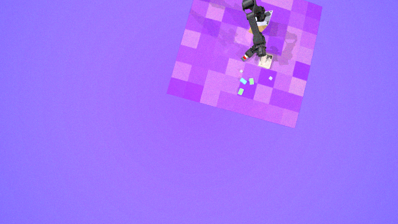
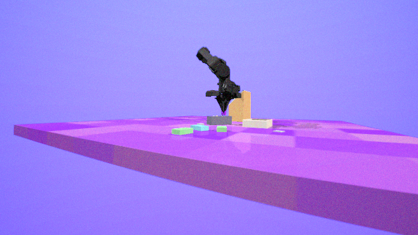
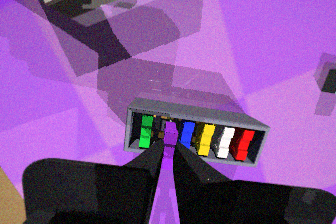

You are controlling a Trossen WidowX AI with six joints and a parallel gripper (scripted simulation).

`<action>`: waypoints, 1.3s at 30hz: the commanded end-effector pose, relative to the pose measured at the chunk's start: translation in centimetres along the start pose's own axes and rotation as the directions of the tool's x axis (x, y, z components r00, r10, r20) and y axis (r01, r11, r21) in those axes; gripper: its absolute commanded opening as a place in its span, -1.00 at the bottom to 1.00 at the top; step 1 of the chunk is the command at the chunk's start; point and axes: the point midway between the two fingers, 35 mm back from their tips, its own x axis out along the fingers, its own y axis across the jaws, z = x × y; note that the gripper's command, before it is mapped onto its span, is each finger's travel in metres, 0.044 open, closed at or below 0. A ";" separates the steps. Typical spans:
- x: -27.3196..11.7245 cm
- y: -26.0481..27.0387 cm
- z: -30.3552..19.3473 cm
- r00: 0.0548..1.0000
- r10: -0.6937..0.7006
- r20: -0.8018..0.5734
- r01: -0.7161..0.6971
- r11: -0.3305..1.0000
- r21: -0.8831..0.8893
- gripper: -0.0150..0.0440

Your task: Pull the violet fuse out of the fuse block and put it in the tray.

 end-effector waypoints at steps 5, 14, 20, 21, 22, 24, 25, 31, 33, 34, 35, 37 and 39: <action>-0.4 0.1 0.0 1.000 0.006 0.002 -0.006 1.000 0.004 -0.49; -0.8 0.1 0.0 1.000 0.005 0.002 -0.005 1.000 0.003 -0.49; -1.1 0.1 0.0 1.000 0.005 0.002 -0.005 1.000 0.003 -0.49; -1.2 0.1 0.0 1.000 0.005 0.002 -0.005 1.000 0.003 -0.49; -1.4 0.1 0.0 1.000 0.005 0.002 -0.005 1.000 0.003 -0.49; -1.7 0.1 0.0 1.000 0.005 0.002 -0.005 1.000 0.003 -0.49; -1.9 0.1 0.0 1.000 0.005 0.002 -0.005 1.000 0.003 -0.49; -2.8 0.1 0.0 1.000 0.005 0.002 -0.005 1.000 0.003 -0.49; -3.1 0.1 0.0 1.000 0.005 0.002 -0.005 1.000 0.003 -0.49; -3.3 0.1 0.0 1.000 0.005 0.002 -0.005 1.000 0.003 -0.49; -3.4 0.1 0.0 1.000 0.005 0.002 -0.005 1.000 0.003 -0.49; -3.4 0.1 0.3 1.000 0.005 0.003 -0.005 1.000 0.003 -0.49; -3.5 0.2 1.2 1.000 0.006 0.005 -0.006 1.000 0.003 -0.49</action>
